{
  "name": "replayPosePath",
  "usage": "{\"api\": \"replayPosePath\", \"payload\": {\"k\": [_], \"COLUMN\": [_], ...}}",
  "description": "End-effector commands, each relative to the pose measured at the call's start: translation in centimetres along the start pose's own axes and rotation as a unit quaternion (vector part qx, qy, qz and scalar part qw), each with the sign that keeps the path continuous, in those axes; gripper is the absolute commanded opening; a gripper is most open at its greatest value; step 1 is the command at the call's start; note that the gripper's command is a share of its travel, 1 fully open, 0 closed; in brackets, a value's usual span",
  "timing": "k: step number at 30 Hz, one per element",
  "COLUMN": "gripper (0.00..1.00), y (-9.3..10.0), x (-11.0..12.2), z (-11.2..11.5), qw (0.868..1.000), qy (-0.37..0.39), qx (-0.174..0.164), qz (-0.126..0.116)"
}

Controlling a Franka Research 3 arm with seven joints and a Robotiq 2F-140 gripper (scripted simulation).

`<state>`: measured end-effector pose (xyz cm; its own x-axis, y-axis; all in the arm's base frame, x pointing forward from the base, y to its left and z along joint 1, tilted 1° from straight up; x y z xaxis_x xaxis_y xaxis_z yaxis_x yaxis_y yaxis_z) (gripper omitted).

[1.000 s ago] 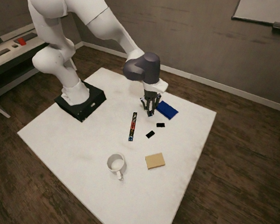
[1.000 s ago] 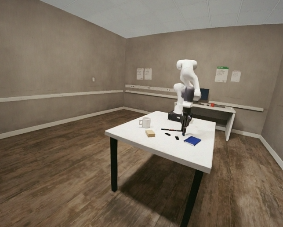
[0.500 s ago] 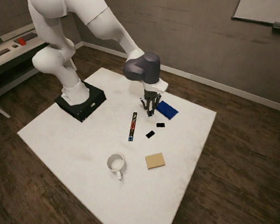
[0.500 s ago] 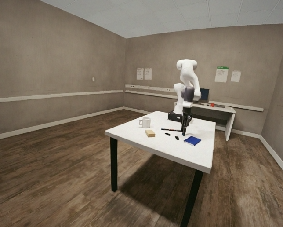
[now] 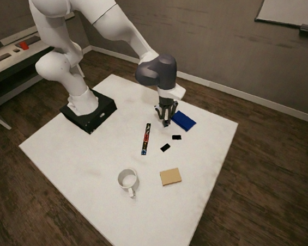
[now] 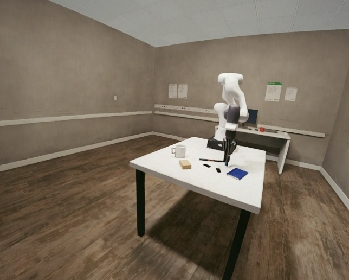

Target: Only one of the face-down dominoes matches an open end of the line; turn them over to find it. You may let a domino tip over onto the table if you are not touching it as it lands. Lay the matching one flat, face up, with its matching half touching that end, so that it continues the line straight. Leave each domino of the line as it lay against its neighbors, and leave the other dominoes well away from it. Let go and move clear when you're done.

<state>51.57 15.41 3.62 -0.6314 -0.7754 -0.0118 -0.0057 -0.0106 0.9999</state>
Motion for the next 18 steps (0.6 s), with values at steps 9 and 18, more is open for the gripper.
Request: {"api": "replayPosePath", "payload": {"k": [9, 18], "gripper": [0.23, 0.23], "y": [-0.06, -0.06], "x": [0.18, 0.18], "z": [0.19, 0.27], "qw": [1.000, 1.000], "qy": [-0.001, -0.001], "qx": [-0.001, 0.003], "qz": [0.003, 0.003]}}
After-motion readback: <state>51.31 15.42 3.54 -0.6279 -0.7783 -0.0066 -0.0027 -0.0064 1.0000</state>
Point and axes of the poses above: the point where the finger pads meet when closed, its own y axis back along the fingers, its own x axis across the jaws, z = x × y, the point moved 5 cm from there along y, back along the fingers, and after that the axes turned 4 degrees about y, right-handed, at the moved point
